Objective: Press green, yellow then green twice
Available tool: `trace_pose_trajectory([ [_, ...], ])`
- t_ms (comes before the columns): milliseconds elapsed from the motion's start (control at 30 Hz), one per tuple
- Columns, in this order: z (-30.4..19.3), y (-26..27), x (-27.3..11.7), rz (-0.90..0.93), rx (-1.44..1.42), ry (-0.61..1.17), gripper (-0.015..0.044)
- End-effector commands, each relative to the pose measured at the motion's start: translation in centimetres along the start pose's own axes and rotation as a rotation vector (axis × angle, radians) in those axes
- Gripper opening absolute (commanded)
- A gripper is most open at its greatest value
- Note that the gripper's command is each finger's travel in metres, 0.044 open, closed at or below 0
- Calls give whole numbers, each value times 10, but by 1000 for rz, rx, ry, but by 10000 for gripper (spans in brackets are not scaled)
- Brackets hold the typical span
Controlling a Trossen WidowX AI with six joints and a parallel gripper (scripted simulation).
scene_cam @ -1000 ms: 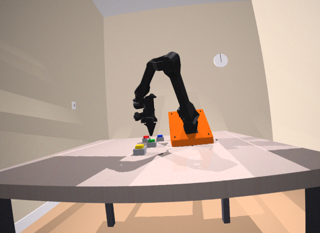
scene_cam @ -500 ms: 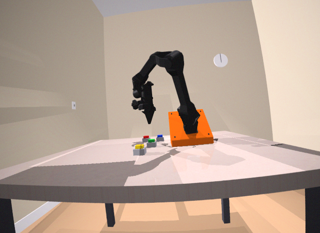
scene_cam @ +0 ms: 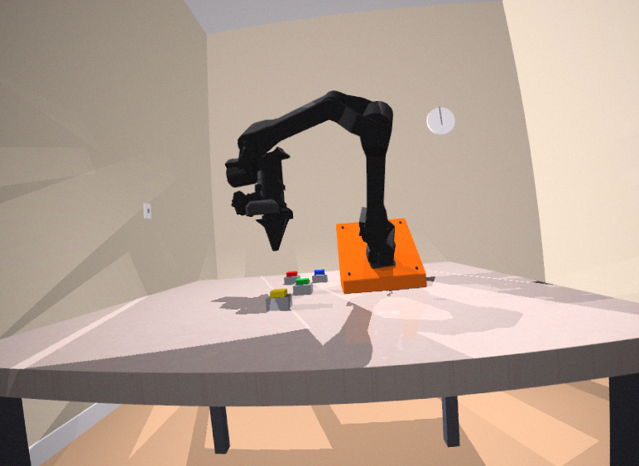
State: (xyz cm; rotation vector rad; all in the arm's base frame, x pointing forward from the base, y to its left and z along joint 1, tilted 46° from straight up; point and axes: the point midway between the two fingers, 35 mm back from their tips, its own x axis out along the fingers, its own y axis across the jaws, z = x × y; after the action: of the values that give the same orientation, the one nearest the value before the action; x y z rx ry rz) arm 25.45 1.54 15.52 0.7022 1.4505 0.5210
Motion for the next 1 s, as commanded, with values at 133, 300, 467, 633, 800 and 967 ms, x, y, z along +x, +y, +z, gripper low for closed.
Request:
trace_pose_trajectory([
  [133, -1, 7, 58, 8, -2, -3, 20],
  [300, -1, 7, 60, 8, -2, -3, 20],
  [467, 0, 7, 67, 8, -3, -3, 20],
  [633, 0, 7, 75, 8, -3, -4, 20],
  [800, 0, 7, 82, 9, -3, -4, 20],
  [967, -1, 7, 90, 10, -3, -4, 20],
])
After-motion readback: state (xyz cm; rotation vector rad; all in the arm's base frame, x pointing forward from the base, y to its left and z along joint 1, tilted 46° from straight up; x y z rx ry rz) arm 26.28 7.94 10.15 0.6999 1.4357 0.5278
